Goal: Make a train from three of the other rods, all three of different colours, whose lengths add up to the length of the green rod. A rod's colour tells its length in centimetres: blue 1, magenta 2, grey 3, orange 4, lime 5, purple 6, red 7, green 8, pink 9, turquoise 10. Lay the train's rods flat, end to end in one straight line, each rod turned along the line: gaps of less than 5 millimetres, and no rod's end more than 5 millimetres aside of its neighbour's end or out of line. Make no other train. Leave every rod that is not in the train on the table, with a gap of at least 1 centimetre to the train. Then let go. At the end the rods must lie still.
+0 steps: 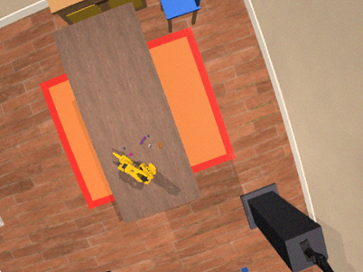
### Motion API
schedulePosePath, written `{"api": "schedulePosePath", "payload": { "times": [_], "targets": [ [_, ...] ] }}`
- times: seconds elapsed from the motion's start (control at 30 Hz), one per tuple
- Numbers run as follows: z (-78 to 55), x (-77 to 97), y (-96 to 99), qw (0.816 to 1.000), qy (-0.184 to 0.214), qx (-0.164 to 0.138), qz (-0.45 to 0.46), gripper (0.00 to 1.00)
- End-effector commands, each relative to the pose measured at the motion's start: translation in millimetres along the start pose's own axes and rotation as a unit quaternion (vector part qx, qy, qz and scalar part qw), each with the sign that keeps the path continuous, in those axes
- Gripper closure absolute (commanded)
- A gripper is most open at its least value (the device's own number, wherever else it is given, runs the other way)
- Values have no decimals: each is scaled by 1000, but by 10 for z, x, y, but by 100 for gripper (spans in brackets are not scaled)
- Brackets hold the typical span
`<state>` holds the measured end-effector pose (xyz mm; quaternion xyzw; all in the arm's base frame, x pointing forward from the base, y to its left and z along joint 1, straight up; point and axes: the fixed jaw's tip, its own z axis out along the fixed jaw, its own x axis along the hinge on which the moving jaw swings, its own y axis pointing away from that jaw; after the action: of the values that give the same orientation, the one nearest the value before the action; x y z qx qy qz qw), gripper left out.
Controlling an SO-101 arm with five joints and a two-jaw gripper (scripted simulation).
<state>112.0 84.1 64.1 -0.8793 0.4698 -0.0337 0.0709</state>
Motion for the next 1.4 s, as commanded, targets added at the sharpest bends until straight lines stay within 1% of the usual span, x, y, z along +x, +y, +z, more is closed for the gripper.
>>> {"api": "schedulePosePath", "payload": {
  "times": [0.0, 0.13, 0.27, 1.0, 1.03, 1.37],
  "targets": [
    [-191, -45, -101, 999, -5, 42, -15, 0],
    [-283, -73, -105, 998, -8, 52, -25, 0],
    [-324, -85, -104, 998, -9, 56, -30, 0],
    [-329, -86, -103, 998, -9, 56, -30, 0],
    [-416, -100, -166, 996, -12, 86, -35, 0],
    [-416, -100, -166, 996, -12, 86, -35, 0]
  ]
}}
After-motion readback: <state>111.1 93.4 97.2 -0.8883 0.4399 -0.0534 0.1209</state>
